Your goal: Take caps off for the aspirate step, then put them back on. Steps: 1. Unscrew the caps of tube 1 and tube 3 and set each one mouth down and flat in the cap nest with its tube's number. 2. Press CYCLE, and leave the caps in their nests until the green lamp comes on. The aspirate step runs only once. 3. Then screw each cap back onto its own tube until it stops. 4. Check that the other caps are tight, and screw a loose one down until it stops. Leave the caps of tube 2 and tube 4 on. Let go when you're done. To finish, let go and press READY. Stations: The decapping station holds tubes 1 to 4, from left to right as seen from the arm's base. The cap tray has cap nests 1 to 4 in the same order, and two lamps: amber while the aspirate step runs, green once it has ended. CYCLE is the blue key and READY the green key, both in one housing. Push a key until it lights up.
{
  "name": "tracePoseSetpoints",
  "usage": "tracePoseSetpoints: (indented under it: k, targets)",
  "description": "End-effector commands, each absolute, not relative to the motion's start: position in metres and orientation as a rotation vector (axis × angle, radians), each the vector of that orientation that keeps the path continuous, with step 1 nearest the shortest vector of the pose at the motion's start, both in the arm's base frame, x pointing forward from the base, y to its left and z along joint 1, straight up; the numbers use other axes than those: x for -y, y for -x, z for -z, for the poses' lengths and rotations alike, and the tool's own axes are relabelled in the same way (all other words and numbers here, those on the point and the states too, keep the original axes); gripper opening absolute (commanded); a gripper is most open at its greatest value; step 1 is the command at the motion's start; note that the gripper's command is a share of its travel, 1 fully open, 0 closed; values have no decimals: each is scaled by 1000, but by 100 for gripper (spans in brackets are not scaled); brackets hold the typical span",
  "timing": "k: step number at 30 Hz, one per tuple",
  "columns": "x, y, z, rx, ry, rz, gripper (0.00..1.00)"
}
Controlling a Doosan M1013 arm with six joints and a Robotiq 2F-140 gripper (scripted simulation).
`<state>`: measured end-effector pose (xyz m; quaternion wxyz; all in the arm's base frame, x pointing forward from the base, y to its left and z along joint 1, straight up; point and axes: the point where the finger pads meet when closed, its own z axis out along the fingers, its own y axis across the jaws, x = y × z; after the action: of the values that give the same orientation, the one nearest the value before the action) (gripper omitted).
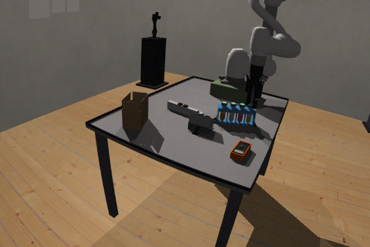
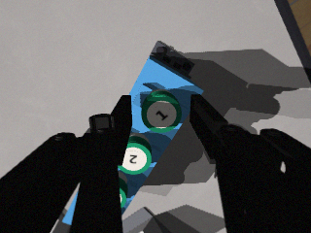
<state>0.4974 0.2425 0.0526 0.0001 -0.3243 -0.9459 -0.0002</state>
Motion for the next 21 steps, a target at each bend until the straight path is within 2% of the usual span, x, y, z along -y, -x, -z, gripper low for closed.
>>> tracePoseSetpoints:
  k: [1,13,19,20,21]
  targets:
    - [-243,-498,-53,2927,1142,2,41]
    - [-243,-498,-53,2355,2079,3,41]
    - [-243,-498,-53,2355,2079,3,41]
    - [-243,-498,-53,2355,2079,3,30]
    - [-243,-498,-53,2355,2079,3,30]
